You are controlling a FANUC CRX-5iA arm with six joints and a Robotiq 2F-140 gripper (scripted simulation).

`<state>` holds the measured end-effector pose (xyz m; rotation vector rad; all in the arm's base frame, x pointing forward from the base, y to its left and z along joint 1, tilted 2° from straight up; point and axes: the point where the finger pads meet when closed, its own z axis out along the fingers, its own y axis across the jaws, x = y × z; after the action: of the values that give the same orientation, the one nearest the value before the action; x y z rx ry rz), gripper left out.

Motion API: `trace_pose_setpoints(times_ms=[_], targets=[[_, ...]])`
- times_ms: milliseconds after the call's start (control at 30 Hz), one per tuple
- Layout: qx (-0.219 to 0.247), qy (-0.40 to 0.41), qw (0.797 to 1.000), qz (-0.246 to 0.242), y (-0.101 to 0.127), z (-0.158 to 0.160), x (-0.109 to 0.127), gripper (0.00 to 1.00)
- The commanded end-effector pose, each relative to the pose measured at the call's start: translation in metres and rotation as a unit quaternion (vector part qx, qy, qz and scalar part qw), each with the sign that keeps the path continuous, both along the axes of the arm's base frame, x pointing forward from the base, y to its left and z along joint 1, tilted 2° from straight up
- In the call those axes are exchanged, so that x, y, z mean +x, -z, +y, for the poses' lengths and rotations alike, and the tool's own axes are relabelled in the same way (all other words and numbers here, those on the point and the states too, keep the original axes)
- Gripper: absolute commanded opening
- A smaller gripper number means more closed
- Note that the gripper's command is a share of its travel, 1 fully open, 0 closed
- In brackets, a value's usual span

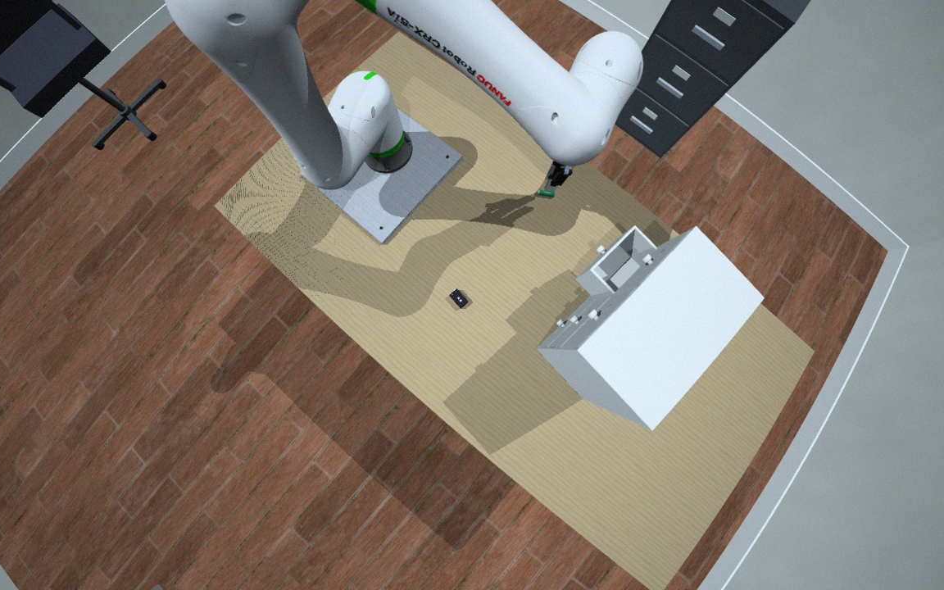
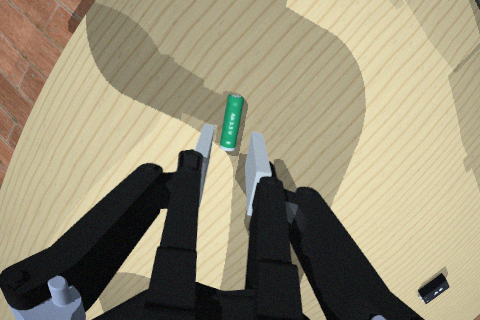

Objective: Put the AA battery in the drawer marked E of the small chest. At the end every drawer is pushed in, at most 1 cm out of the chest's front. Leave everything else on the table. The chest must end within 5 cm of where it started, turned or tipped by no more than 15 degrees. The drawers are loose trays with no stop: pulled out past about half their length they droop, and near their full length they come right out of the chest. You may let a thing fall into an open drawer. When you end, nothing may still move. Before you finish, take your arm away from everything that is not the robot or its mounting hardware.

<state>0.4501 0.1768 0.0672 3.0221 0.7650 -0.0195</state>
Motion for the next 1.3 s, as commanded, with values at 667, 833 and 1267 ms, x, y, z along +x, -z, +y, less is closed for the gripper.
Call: trace_pose_setpoints(times_ms=[667,833,1267], targets=[[0.0,0.0,1.0,0.0,0.038,0.0,0.0,0.17],[0.0,0.0,1.0,0.0,0.039,0.0,0.0,0.17],[0.0,0.0,1.0,0.0,0.039,0.0,0.0,0.17]])
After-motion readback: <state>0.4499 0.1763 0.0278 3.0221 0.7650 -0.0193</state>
